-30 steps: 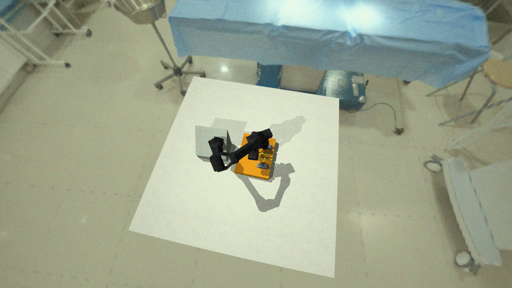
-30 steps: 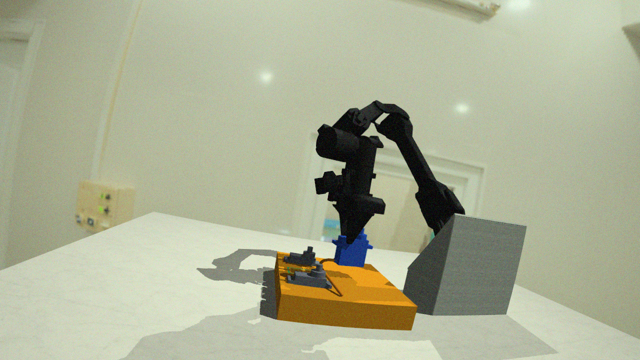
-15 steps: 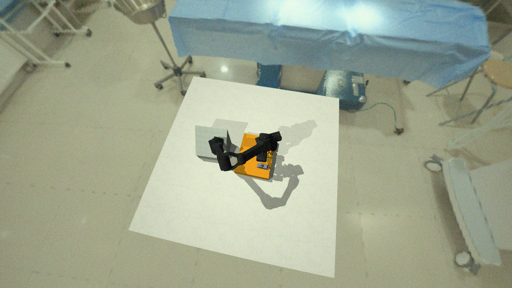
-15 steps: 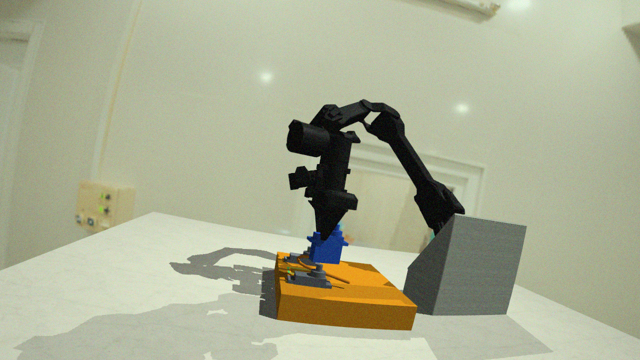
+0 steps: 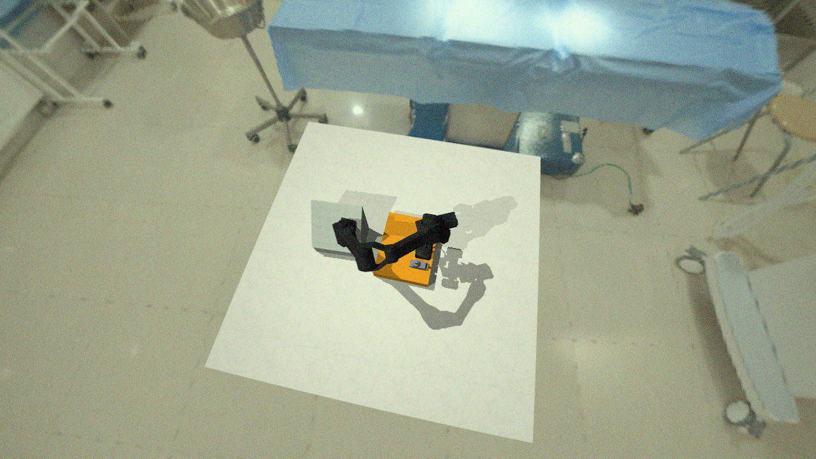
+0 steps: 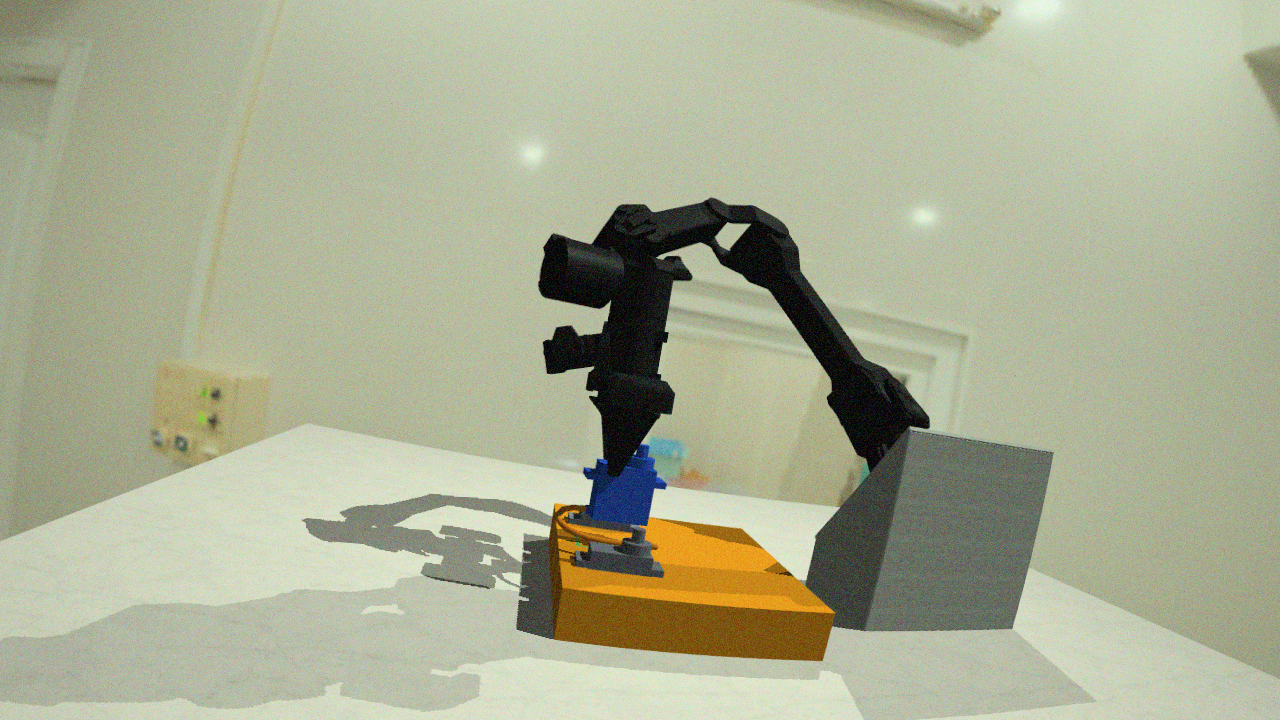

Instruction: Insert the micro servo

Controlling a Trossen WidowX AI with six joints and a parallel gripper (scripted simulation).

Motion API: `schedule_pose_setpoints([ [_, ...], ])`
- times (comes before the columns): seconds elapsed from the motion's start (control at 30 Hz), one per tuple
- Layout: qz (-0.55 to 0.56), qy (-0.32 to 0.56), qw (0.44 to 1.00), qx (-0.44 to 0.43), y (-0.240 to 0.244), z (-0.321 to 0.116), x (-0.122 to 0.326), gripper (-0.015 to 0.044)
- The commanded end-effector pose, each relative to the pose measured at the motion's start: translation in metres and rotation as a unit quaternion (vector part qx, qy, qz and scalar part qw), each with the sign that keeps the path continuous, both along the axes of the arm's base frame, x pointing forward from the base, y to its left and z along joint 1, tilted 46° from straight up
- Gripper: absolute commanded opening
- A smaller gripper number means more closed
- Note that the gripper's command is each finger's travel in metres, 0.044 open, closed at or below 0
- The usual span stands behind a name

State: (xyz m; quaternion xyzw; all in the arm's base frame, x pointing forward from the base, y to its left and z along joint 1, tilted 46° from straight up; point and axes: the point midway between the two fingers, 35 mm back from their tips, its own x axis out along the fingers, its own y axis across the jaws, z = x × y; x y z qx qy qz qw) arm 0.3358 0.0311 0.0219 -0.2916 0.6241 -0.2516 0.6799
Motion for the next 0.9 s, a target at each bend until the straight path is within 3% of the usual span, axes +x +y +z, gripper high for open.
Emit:
schedule_pose_setpoints([
  [0.0,-0.003,-0.007,1.000,0.001,0.000,0.000,0.003,0.0000],
  [0.87,-0.023,-0.028,0.999,0.003,-0.012,-0.013,0.004,0.0000],
])
